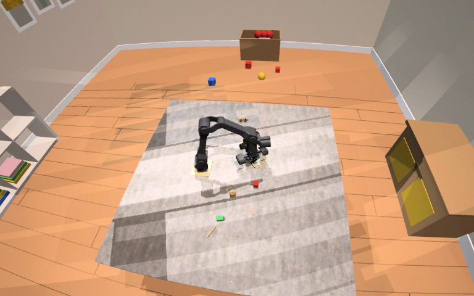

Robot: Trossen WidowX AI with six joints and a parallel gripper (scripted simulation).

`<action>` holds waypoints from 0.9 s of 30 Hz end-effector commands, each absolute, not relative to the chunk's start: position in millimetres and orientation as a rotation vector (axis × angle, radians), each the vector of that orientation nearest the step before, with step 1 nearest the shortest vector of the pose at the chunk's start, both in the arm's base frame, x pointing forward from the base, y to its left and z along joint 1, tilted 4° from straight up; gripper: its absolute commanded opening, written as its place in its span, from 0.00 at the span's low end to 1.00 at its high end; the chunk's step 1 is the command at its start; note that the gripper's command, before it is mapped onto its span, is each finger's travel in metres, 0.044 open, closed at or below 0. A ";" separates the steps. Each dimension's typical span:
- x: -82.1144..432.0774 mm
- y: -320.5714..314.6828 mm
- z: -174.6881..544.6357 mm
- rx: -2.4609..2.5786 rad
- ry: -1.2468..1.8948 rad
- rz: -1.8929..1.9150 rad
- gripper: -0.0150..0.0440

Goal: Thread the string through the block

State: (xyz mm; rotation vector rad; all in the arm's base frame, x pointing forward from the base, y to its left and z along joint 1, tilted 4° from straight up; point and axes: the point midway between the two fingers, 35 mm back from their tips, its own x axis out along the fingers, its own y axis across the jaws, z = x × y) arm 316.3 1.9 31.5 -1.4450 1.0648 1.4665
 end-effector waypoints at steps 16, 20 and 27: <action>307.8 26.5 32.2 -1.442 1.061 1.465 0.25; 305.9 31.5 32.2 -1.442 1.061 1.466 0.25; 302.5 40.1 32.4 -1.441 1.061 1.466 0.25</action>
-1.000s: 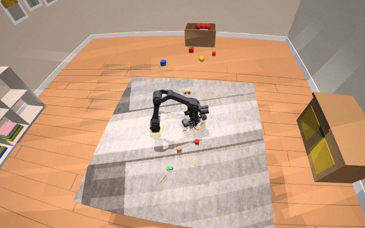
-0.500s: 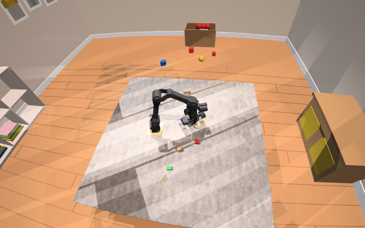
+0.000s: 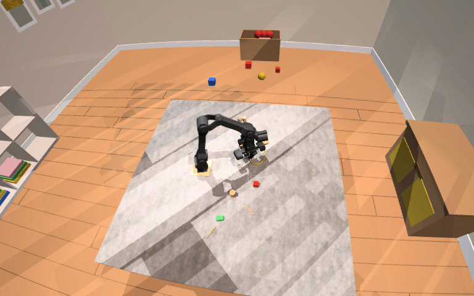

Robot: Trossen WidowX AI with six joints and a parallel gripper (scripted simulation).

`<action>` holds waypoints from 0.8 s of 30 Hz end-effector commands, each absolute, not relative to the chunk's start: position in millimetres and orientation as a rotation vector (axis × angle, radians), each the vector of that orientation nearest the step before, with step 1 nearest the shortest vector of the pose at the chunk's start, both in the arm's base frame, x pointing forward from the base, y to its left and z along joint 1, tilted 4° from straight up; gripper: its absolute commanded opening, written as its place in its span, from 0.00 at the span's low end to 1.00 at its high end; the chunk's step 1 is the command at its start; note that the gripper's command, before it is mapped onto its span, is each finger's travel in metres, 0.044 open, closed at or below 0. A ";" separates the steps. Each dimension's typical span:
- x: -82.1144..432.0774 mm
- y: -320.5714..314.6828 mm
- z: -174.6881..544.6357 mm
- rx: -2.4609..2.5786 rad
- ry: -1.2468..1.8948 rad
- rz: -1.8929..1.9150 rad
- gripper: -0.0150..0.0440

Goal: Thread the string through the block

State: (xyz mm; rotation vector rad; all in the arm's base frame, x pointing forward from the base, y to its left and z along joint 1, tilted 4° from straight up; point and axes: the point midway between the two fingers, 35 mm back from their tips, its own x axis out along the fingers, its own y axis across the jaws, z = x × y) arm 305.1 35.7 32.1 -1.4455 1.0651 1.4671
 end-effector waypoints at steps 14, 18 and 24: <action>295.0 56.8 32.5 -1.439 1.060 1.468 0.25; 292.6 61.5 32.6 -1.439 1.059 1.468 0.25; 289.0 68.1 32.7 -1.440 1.061 1.467 0.25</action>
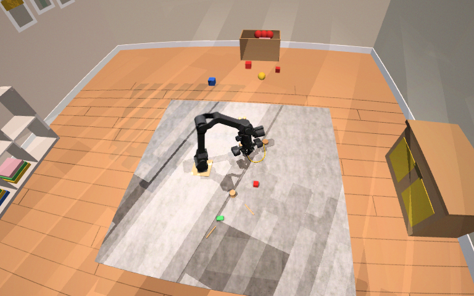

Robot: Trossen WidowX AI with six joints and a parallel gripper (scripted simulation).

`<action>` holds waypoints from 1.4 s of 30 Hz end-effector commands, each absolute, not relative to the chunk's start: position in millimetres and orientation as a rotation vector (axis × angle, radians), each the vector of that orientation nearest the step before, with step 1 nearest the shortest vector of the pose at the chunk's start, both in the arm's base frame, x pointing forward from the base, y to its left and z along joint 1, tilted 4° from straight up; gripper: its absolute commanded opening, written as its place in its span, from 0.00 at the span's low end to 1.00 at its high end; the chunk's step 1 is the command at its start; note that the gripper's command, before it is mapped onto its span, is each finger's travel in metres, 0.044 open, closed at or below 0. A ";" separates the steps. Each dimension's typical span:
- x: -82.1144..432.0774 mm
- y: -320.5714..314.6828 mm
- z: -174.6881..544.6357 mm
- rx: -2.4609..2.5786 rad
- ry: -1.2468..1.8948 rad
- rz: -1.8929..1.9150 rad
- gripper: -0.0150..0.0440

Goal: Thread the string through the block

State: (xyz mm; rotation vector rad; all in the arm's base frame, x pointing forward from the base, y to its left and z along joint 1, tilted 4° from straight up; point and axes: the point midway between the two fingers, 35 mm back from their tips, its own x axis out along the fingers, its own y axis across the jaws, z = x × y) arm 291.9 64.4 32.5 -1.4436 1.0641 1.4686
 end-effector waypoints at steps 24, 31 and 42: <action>280.7 93.5 33.8 -1.440 1.061 1.467 0.25; 277.8 102.4 34.3 -1.439 1.061 1.467 0.25; 273.0 116.0 35.3 -1.438 1.060 1.468 0.25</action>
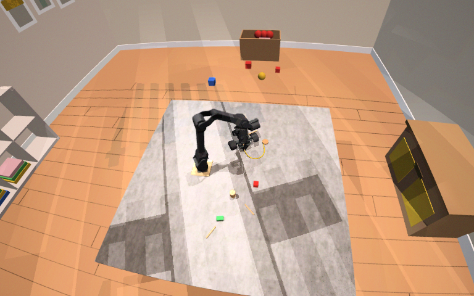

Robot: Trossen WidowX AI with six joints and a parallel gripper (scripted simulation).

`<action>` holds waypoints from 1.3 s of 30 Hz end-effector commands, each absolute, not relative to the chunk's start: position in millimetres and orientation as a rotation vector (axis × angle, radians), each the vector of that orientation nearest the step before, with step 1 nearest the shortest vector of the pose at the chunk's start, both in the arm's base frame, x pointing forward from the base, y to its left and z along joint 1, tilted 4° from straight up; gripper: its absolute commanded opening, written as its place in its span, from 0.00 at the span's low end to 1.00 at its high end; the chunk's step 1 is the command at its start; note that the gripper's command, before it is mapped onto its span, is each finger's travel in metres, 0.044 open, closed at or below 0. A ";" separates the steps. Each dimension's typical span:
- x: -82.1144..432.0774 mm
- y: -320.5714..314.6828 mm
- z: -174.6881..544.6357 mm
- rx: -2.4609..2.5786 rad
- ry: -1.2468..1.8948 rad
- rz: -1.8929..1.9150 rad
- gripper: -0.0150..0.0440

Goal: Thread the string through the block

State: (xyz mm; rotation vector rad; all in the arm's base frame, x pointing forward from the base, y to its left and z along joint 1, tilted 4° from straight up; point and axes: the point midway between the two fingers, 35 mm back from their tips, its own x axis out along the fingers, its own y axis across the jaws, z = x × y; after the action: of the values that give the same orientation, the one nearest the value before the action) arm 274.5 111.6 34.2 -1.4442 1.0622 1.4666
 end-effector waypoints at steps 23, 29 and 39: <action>274.1 121.7 112.7 -1.444 1.059 1.465 0.46; 276.6 123.4 110.9 -1.433 1.057 1.443 0.46; 272.4 137.9 111.3 -0.775 1.439 0.793 0.46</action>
State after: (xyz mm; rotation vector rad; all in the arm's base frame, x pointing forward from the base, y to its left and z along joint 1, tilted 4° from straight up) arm 274.1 129.3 112.0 -1.0812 1.2990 1.0848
